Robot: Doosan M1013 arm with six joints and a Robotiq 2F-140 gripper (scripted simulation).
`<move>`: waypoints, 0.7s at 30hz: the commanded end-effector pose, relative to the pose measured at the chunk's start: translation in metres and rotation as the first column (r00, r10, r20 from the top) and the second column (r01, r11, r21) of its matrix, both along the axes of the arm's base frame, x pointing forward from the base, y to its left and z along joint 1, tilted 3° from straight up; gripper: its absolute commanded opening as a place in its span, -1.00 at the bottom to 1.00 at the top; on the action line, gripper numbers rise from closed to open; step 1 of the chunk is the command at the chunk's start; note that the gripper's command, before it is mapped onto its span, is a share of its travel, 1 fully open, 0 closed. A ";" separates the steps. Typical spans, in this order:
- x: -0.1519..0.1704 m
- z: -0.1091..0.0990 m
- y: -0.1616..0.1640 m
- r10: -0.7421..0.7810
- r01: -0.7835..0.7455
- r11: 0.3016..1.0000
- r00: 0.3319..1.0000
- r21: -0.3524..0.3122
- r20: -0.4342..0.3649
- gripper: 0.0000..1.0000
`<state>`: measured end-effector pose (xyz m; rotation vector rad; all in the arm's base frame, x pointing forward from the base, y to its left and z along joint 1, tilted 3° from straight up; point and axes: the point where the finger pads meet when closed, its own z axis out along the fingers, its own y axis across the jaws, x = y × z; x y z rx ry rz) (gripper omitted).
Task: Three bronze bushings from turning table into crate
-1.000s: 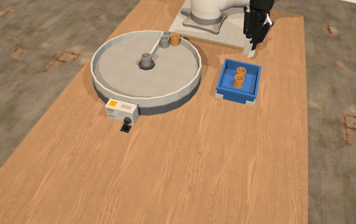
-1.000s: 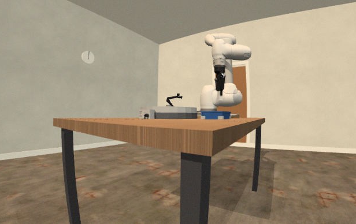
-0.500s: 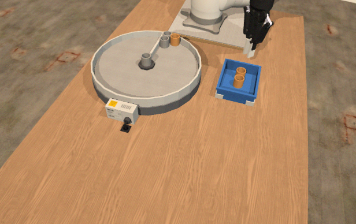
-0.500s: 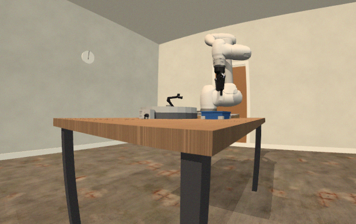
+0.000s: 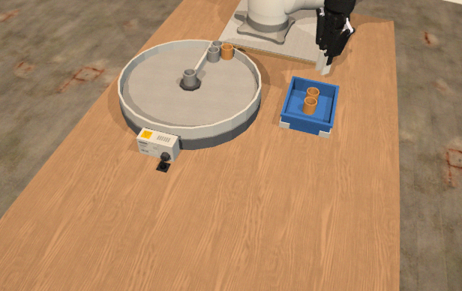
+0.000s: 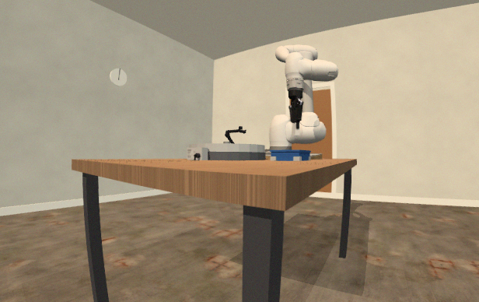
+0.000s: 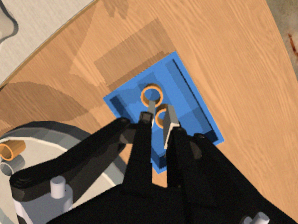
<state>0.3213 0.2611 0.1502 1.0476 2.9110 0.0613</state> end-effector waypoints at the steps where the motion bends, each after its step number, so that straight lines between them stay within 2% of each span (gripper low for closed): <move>1: 0.000 0.000 0.000 0.000 0.000 1.000 1.000 0.000 0.000 -0.79; 20: 0.000 0.000 0.000 0.000 0.000 1.000 1.000 0.000 0.000 -0.79; 21: 0.000 0.000 0.000 0.000 0.000 1.000 1.000 0.000 0.000 -0.45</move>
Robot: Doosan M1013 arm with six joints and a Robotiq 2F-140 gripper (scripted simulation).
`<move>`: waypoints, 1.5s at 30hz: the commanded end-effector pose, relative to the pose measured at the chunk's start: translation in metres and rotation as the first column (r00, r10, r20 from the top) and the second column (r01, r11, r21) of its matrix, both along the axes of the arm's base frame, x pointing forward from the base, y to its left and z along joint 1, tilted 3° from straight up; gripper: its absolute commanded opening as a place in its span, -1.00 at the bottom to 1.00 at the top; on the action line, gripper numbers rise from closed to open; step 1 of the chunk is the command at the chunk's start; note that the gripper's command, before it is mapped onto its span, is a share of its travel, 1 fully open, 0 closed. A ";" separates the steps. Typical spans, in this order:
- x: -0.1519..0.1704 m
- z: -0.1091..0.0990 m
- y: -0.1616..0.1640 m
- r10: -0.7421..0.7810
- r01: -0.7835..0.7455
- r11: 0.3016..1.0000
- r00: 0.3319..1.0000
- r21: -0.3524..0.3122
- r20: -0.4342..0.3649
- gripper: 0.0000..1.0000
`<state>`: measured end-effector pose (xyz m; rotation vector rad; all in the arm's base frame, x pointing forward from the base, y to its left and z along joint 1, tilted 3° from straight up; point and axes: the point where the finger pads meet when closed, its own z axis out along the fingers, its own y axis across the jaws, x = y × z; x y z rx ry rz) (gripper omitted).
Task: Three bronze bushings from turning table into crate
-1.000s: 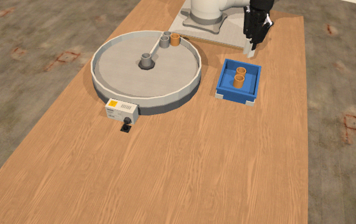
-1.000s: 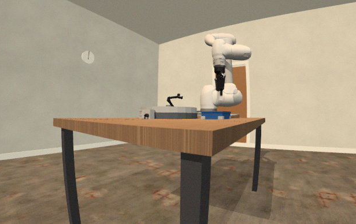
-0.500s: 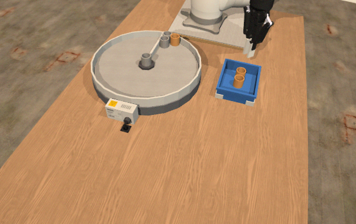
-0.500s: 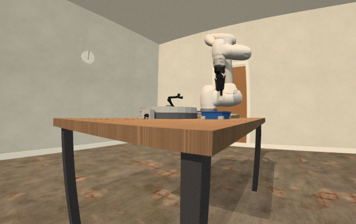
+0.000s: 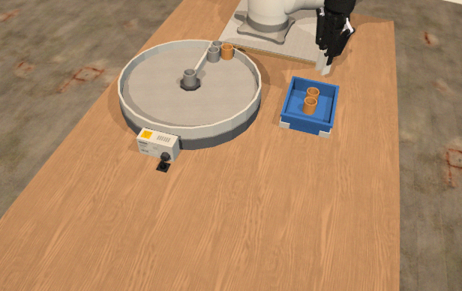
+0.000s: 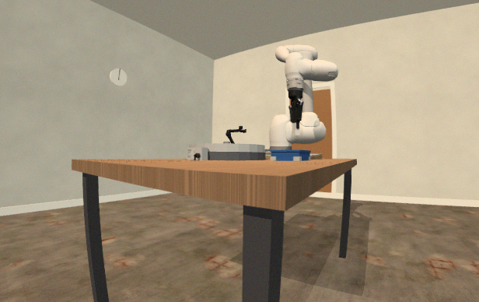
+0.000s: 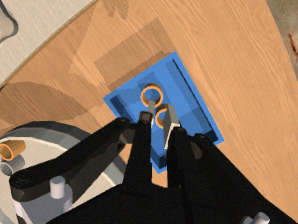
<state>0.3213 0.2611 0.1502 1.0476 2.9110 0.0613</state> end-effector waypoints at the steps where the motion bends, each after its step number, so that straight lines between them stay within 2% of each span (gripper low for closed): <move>1: 0.000 0.000 0.000 0.000 0.000 1.000 1.000 0.000 0.000 -0.45; 10: -0.001 0.000 -0.011 -0.014 0.014 1.000 1.000 0.001 -0.001 -0.45; 20: -0.012 -0.002 -0.072 -0.091 0.091 0.996 0.996 0.005 -0.003 -0.45; 22: -0.012 -0.002 -0.072 -0.091 0.091 0.996 0.996 0.005 -0.003 -0.45; 37: -0.034 -0.007 -0.200 -0.250 0.250 0.968 0.968 0.012 -0.009 -0.45; 39: -0.034 -0.007 -0.200 -0.250 0.250 0.968 0.968 0.012 -0.009 -0.45; 45: -0.041 -0.009 -0.242 -0.302 0.302 0.953 0.953 0.014 -0.011 -0.45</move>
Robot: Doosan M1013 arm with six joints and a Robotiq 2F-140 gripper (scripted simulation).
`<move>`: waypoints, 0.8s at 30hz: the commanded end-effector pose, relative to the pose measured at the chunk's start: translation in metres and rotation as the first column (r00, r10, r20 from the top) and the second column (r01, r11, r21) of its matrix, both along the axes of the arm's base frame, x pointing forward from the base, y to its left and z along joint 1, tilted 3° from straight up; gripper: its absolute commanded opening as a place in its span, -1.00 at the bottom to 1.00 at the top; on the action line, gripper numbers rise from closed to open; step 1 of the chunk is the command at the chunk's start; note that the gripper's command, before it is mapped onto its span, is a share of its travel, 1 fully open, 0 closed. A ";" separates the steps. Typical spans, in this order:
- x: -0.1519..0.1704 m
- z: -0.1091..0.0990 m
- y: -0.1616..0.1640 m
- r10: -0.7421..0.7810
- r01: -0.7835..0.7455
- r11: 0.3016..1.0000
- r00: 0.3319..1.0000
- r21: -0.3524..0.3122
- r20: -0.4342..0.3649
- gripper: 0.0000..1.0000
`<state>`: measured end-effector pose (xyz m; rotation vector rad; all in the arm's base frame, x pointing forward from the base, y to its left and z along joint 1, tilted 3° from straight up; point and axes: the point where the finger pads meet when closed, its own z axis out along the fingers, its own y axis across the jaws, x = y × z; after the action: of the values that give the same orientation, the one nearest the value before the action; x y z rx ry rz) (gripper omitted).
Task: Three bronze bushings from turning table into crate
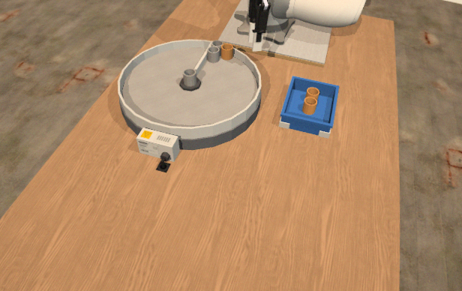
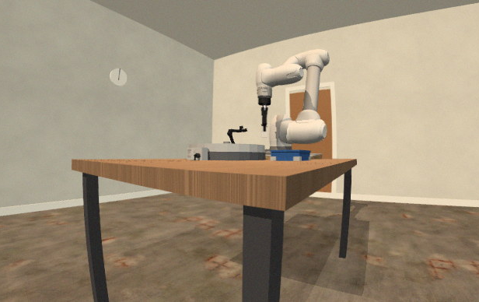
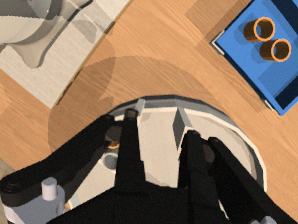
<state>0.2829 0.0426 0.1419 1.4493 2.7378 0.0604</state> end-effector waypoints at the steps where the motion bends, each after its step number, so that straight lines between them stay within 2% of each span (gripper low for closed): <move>1: -0.004 0.000 -0.030 -0.033 0.033 0.999 0.999 0.007 -0.002 -0.45; 9: -0.010 -0.002 -0.069 -0.083 0.083 0.997 0.997 0.009 -0.003 -0.45; 24: -0.015 -0.003 -0.090 -0.109 0.109 0.994 0.994 0.011 -0.004 -0.45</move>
<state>0.2681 -0.0470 0.1392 1.5992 2.6596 0.0692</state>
